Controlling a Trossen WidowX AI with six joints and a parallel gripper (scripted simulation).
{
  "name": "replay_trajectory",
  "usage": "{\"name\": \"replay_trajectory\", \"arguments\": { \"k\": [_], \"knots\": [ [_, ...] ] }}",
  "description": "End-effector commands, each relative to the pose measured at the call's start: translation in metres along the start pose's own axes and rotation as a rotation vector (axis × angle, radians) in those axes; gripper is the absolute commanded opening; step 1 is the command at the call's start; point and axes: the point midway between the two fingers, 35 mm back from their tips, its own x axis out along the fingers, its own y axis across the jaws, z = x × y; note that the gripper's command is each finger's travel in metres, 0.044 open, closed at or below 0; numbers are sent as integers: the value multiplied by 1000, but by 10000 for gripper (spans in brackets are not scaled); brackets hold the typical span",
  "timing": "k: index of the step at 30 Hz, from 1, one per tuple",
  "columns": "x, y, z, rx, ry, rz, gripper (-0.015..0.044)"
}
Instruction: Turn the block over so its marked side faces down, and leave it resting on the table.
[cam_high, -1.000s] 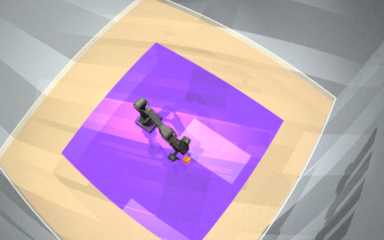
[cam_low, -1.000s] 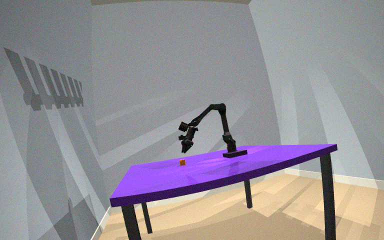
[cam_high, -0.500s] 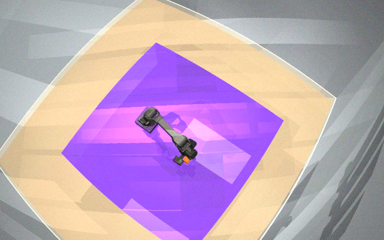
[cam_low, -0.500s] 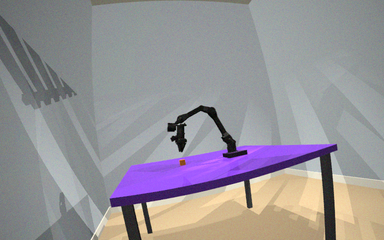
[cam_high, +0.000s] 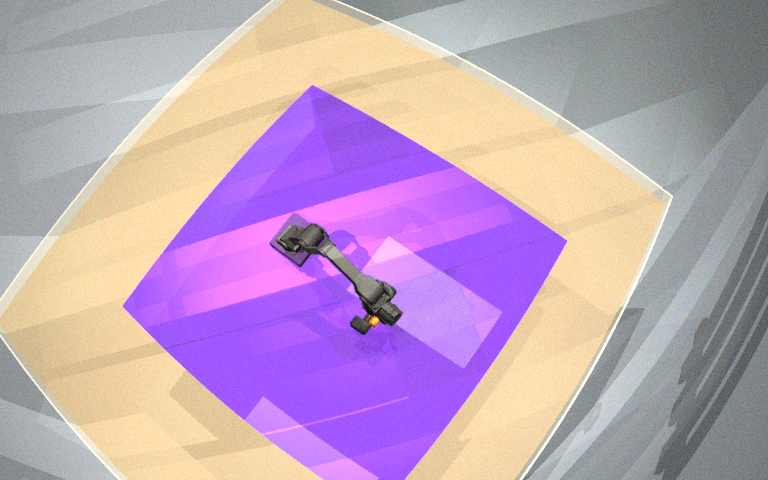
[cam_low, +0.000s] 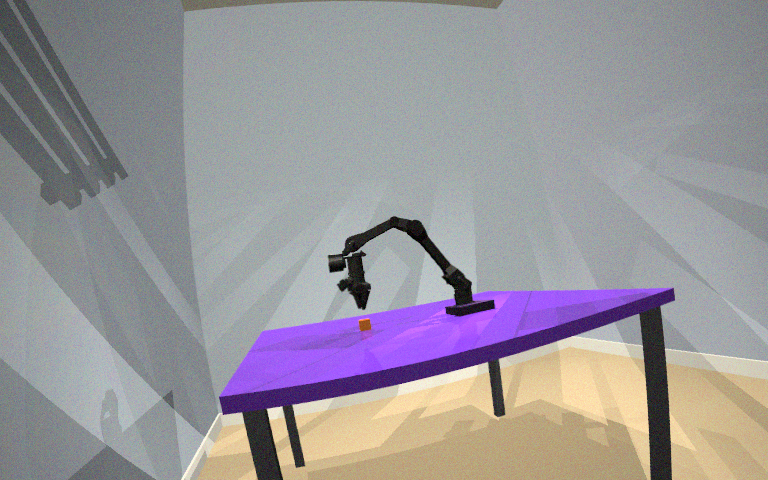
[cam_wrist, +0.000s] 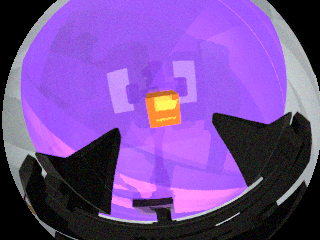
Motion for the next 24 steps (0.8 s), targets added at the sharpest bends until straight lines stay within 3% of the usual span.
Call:
{"name": "replay_trajectory", "arguments": {
  "k": [1, 24],
  "knots": [
    [11, 0, -2, 2, 14, -3, 440],
    [50, -2, -3, 2, 14, -4, 440]
  ]
}}
